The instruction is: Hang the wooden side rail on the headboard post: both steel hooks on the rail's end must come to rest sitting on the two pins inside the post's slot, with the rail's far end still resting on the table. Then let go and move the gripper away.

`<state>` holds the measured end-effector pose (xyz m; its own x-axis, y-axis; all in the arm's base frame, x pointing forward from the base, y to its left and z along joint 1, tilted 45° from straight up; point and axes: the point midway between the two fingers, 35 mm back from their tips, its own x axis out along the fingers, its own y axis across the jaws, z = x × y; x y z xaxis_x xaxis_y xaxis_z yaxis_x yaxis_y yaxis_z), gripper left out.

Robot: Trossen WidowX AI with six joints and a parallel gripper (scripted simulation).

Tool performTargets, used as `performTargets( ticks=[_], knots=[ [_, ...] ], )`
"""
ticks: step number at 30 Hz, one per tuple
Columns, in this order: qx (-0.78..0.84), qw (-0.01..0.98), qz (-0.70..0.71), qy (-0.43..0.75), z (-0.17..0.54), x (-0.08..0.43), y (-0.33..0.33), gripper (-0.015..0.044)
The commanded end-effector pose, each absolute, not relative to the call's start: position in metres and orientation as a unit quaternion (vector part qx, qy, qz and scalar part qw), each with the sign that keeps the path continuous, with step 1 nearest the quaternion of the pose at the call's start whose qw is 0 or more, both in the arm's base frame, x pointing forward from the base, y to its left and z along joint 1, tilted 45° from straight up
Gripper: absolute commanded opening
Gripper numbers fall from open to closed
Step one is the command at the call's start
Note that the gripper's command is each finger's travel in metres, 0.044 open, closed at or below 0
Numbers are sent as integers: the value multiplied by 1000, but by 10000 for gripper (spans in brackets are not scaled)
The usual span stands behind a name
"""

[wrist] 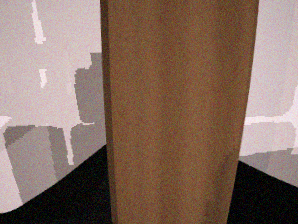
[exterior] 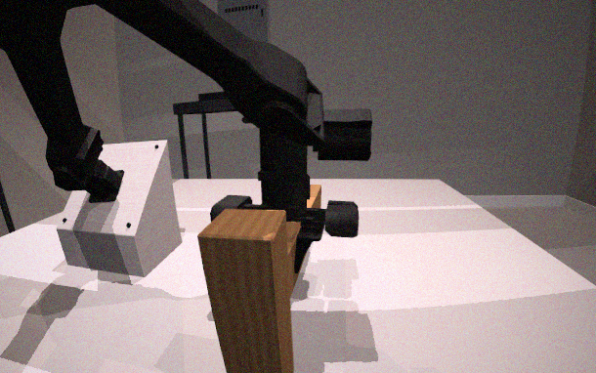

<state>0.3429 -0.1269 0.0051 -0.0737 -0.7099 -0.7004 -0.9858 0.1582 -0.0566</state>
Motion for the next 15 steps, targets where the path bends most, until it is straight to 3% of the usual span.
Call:
performTargets(
  ticks=[1, 15],
  knots=[
    [-614, 312, 222, 690, 12, 348, -122, 0],
    [-614, 312, 222, 690, 12, 349, -124, 0]
  ],
)
